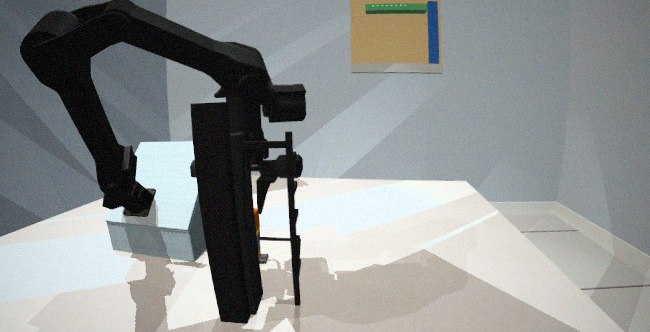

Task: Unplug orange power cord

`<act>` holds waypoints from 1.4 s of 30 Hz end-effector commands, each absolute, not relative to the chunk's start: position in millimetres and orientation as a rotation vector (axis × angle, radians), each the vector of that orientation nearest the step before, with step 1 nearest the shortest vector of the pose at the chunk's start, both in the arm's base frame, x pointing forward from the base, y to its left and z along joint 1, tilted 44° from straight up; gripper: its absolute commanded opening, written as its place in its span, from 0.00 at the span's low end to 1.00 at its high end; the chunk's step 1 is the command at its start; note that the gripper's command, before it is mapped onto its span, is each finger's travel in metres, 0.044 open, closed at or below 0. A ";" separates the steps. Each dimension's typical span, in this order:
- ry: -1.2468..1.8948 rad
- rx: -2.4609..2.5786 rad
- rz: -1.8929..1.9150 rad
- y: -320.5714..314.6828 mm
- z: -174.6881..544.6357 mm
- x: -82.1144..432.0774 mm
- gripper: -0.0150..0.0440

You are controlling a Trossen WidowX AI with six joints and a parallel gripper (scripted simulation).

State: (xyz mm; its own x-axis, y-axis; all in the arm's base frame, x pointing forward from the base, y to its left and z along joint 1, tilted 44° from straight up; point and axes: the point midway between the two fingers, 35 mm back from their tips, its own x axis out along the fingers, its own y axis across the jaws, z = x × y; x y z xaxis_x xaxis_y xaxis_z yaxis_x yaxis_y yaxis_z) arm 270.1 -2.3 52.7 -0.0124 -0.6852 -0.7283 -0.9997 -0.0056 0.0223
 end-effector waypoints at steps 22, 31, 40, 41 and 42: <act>1.750 -1.742 0.778 2.6 45.6 270.6 0.25; 1.748 -1.742 0.780 13.8 35.8 271.5 0.25; 1.746 -1.742 0.781 25.8 27.0 270.9 0.25; 1.746 -1.742 0.782 27.2 26.1 270.8 0.25; 1.747 -1.743 0.781 24.4 27.3 270.7 0.30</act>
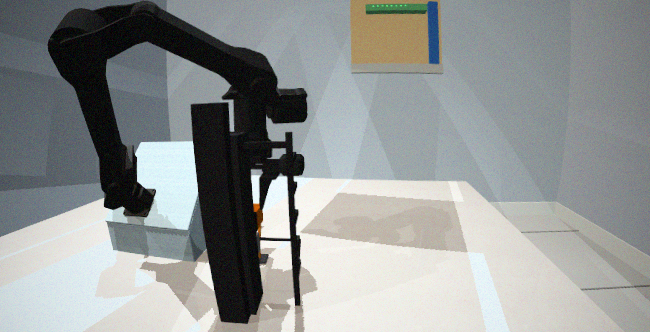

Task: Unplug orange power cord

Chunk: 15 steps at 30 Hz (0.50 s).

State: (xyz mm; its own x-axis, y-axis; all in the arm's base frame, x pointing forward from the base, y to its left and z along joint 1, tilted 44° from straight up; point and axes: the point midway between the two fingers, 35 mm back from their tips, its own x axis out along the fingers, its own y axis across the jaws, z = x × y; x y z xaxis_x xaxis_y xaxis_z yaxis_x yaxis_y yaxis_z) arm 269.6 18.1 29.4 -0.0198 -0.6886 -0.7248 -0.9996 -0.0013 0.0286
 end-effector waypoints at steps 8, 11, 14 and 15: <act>1.750 -1.747 0.777 14.7 31.5 270.2 0.65; 1.750 -1.747 0.777 14.7 31.5 270.2 0.79; 1.748 -1.746 0.778 21.5 27.5 270.8 0.92; 1.747 -1.745 0.779 27.5 24.0 271.1 0.97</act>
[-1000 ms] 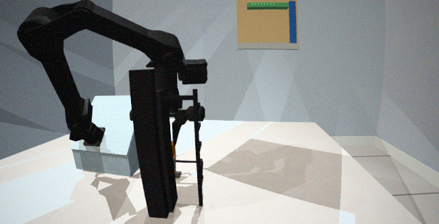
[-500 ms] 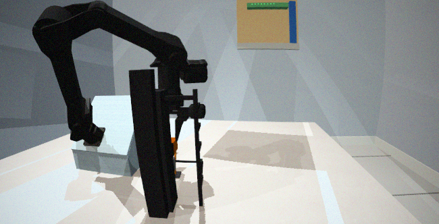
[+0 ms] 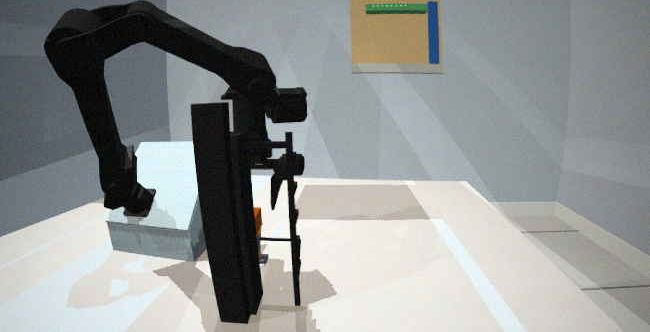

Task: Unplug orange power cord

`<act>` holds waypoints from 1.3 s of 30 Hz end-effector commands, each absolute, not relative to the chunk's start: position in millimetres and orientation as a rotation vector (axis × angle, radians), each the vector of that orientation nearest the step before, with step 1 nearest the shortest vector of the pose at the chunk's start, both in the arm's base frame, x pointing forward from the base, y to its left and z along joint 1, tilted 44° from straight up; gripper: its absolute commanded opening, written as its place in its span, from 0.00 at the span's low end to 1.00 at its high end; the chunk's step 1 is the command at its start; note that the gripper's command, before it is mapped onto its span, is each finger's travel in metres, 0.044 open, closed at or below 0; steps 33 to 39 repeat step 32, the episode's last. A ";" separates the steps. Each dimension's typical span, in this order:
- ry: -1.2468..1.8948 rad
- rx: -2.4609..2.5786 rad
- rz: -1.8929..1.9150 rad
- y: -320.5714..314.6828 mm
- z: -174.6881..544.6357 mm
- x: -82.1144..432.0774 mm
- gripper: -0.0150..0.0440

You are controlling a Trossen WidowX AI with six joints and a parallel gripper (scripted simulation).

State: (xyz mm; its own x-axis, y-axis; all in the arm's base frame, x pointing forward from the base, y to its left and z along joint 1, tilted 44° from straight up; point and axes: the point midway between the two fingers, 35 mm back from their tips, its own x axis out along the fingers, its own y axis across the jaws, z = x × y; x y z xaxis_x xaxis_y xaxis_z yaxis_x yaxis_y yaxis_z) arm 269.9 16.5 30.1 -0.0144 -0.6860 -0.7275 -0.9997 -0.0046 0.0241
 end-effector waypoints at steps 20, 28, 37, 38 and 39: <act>1.746 -1.744 0.779 67.2 -0.9 268.9 1.00; 1.746 -1.744 0.779 67.2 -0.9 268.9 1.00; 1.746 -1.744 0.779 67.2 -0.9 268.9 1.00; 1.746 -1.744 0.779 67.2 -0.9 268.9 1.00; 1.746 -1.744 0.779 67.2 -0.9 268.9 1.00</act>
